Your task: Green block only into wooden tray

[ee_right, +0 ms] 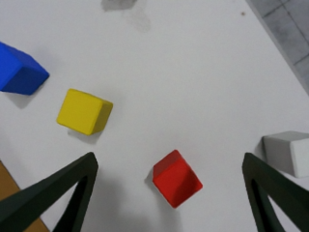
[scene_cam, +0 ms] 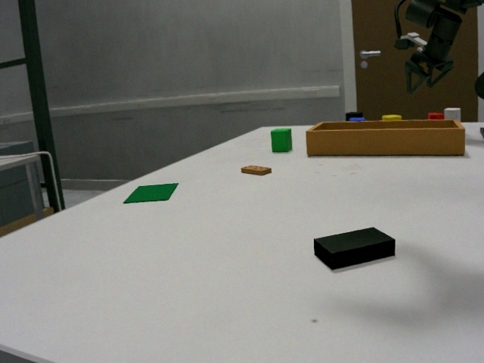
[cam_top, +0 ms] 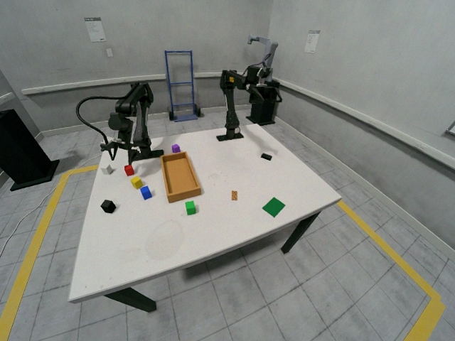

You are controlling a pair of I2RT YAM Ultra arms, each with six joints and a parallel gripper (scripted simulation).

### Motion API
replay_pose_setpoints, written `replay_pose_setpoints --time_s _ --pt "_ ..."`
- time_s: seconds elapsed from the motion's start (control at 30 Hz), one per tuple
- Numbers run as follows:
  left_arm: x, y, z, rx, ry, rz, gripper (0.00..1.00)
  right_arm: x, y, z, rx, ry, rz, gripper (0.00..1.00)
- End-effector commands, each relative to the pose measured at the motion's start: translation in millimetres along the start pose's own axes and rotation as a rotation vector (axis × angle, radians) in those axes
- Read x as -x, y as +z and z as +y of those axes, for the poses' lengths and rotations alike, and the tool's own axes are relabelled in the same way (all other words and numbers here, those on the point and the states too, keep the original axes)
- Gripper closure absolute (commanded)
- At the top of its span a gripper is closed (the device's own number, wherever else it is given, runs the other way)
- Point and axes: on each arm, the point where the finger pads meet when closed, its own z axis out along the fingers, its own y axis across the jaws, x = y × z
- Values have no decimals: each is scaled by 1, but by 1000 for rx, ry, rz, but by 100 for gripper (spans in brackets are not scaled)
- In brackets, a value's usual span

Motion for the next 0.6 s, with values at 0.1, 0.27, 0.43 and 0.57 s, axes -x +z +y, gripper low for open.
replay_pose_setpoints --time_s 0.1,0.27,0.43,0.57 --pt "8 -2 0 -1 -1 -20 0 53 -2 75 166 -247 -117 0" --pt "8 -2 0 -1 -1 -20 0 63 1 110 240 -377 -124 0" --pt "8 -2 0 -1 -1 -20 0 68 3 127 274 -437 -125 0" --pt "8 -2 0 -1 -1 -20 0 71 5 138 292 -471 -122 0"
